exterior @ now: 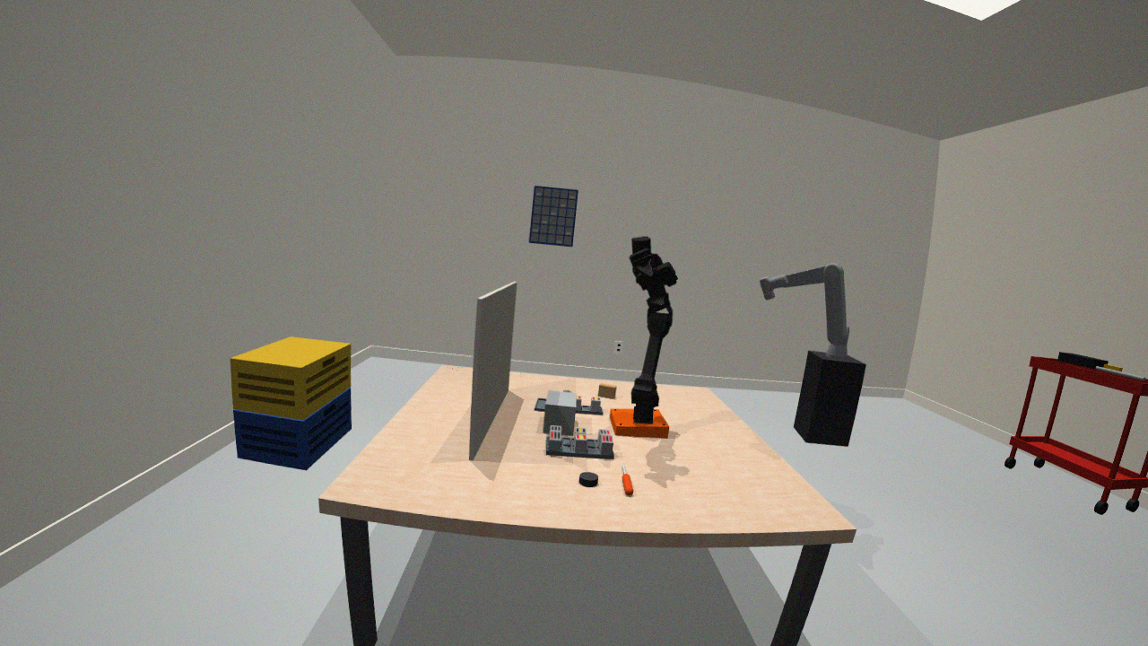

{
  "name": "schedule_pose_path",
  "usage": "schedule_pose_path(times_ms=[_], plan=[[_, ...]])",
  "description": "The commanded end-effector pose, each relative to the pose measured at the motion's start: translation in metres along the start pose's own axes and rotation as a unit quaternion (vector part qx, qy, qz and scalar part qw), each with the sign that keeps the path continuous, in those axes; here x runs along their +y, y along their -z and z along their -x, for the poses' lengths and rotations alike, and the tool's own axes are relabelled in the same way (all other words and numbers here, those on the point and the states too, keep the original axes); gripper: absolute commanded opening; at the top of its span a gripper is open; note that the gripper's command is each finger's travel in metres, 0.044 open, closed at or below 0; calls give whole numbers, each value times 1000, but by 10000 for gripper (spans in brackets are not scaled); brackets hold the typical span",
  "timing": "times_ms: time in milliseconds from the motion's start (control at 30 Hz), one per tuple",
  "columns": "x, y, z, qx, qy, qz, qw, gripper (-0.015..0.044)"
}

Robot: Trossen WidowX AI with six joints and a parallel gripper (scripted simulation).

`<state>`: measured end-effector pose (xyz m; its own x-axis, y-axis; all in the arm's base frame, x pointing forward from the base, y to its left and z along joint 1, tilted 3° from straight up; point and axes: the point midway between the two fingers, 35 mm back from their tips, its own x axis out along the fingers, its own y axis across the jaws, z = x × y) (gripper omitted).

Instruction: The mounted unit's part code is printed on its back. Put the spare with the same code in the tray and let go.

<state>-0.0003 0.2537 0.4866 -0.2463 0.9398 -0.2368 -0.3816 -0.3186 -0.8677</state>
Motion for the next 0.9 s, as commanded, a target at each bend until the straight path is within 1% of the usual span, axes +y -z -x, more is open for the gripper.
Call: schedule_pose_path(times_ms=[0,100,200,333,467,600,700,767,800,867], plan=[[-3,70,-15,117,-10,-146,982,440],[0,122,-16,199,-5,-253,947,440],[4,170,-5,266,13,-332,905,440],[10,212,9,323,32,-404,855,440],[22,254,27,381,55,-485,785,440],[45,306,58,450,94,-583,669,440],[57,327,75,477,112,-622,611,440],[67,342,88,497,126,-651,559,440],[74,351,98,509,136,-670,523,440],[92,372,122,535,159,-707,434,440]])
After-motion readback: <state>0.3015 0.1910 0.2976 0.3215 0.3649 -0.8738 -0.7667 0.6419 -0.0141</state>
